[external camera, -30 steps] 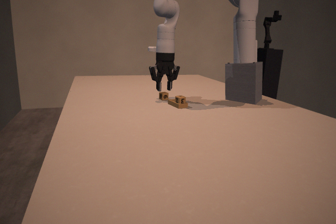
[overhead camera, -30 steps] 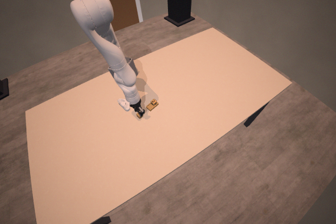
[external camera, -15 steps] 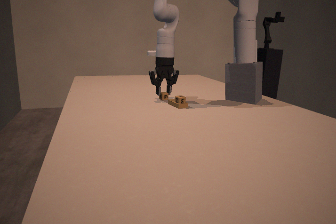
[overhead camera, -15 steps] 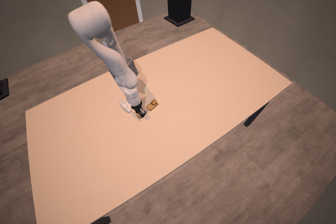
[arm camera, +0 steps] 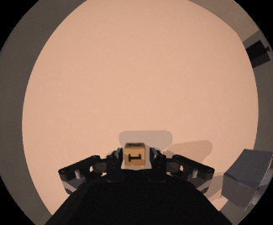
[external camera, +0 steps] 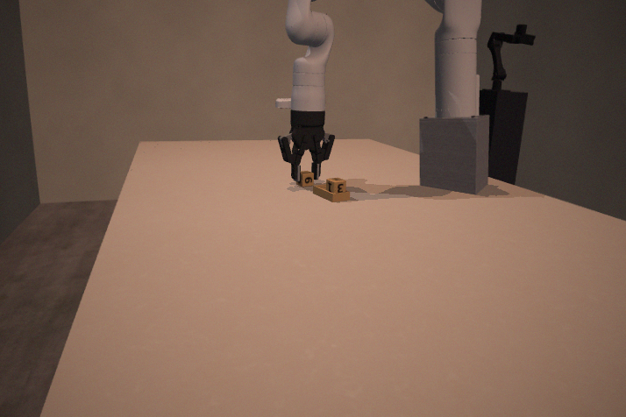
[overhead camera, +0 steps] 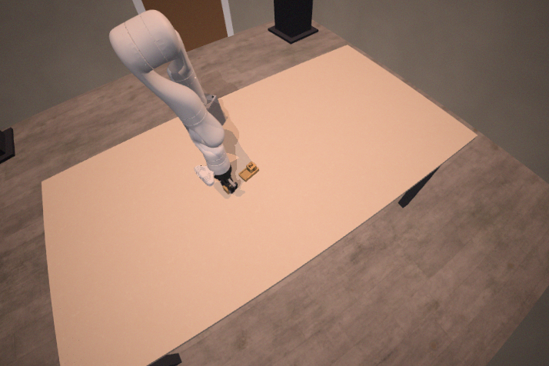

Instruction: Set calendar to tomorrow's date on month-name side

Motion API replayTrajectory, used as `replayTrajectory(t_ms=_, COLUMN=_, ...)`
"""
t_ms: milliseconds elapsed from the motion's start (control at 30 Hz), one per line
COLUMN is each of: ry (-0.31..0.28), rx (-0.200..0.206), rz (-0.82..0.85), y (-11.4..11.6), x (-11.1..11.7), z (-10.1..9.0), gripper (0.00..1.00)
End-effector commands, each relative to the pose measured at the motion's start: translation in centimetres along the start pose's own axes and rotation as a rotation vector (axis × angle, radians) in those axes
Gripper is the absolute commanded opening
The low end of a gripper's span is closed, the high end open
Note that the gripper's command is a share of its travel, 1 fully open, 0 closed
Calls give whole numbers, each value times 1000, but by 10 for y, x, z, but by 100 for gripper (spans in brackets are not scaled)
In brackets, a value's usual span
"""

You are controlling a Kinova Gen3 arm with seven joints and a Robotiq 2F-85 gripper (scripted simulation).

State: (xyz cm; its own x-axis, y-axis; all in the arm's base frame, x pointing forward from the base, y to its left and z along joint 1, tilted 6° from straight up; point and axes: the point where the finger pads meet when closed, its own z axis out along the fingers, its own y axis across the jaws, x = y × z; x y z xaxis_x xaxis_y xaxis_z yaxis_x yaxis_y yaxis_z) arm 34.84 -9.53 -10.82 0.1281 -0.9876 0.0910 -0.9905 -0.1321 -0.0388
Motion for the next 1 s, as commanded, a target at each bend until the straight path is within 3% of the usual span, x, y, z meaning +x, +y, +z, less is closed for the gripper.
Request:
replayTrajectory(t_ms=0, ry=5, rx=6, rz=0, y=-3, x=2, z=0, gripper=46)
replayTrajectory(t_ms=933, ry=5, rx=6, rz=0, y=-3, x=2, z=0, gripper=46)
replayTrajectory(t_ms=967, ry=5, rx=6, rz=0, y=-3, x=2, z=0, gripper=26)
